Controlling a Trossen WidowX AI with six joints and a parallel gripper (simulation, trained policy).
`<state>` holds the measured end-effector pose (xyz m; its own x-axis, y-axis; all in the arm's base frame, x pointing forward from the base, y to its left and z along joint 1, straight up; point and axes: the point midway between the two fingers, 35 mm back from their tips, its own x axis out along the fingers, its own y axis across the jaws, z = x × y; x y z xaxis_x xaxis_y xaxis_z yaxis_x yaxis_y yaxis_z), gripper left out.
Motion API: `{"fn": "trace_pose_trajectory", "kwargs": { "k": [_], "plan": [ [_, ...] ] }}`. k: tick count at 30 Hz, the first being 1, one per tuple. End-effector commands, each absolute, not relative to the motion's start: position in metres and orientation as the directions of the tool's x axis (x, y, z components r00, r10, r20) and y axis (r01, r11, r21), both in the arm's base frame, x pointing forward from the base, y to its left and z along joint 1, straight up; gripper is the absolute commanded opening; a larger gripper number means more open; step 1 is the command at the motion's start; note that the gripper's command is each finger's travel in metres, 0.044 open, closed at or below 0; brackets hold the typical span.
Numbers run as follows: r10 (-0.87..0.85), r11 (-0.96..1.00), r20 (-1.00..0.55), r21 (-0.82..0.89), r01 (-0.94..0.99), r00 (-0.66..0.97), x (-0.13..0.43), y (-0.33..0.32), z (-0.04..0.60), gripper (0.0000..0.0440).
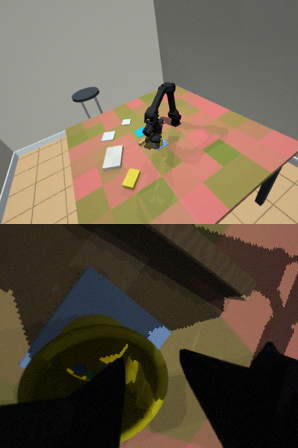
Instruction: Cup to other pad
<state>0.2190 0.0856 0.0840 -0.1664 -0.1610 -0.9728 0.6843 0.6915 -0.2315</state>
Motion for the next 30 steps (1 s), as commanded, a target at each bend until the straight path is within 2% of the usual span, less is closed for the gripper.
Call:
{"fn": "trace_pose_trajectory", "kwargs": {
  "k": [1,4,10,12,30],
  "plan": [
    [-0.171,0.706,-0.97,-0.243,0.666,-0.173,0.217,0.084,0.073,0.0191],
    [-0.171,0.718,-0.97,-0.242,0.653,-0.172,0.216,0.083,0.066,0.0176],
    [-0.173,0.739,-0.973,-0.231,0.633,-0.153,0.218,0.081,0.061,0.0033],
    [-0.173,0.742,-0.974,-0.227,0.631,-0.147,0.218,0.08,0.062,0.0005],
    [-0.12,0.699,-0.988,-0.152,0.699,-0.095,0.224,0.075,0.096,0.0006]
  ]
}}
